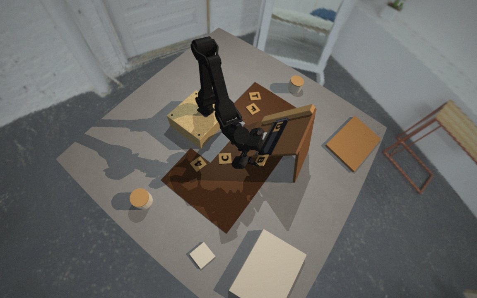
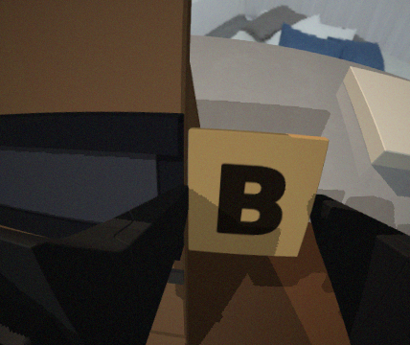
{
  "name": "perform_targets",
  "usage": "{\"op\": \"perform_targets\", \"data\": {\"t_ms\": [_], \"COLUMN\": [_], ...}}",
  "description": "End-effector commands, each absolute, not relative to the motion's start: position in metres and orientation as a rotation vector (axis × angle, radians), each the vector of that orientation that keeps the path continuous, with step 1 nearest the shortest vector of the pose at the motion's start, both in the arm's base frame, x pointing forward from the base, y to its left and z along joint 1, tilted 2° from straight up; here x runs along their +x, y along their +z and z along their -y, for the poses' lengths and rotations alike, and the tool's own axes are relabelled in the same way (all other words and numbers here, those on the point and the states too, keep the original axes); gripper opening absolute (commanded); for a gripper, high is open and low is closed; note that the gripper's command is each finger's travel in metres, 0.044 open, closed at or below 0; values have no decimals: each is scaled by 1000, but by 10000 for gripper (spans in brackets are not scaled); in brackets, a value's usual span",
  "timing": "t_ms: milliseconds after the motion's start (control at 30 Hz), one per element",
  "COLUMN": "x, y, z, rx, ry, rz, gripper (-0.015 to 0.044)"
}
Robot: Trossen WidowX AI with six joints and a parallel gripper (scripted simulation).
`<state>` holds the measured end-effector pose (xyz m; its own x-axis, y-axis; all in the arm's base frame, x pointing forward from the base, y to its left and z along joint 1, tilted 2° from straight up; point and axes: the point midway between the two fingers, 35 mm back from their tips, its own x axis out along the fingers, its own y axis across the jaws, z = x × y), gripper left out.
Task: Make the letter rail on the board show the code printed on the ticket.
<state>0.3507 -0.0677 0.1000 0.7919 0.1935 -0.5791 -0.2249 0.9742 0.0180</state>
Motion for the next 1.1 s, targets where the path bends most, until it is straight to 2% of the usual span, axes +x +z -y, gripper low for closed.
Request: {"op": "perform_targets", "data": {"t_ms": [0,1067], "x": [350,347], "y": [99,100], "z": [65,49], "rx": [-49,-47], "ry": [224,224], "rz": [-620,-620], "gripper": [0,0]}}
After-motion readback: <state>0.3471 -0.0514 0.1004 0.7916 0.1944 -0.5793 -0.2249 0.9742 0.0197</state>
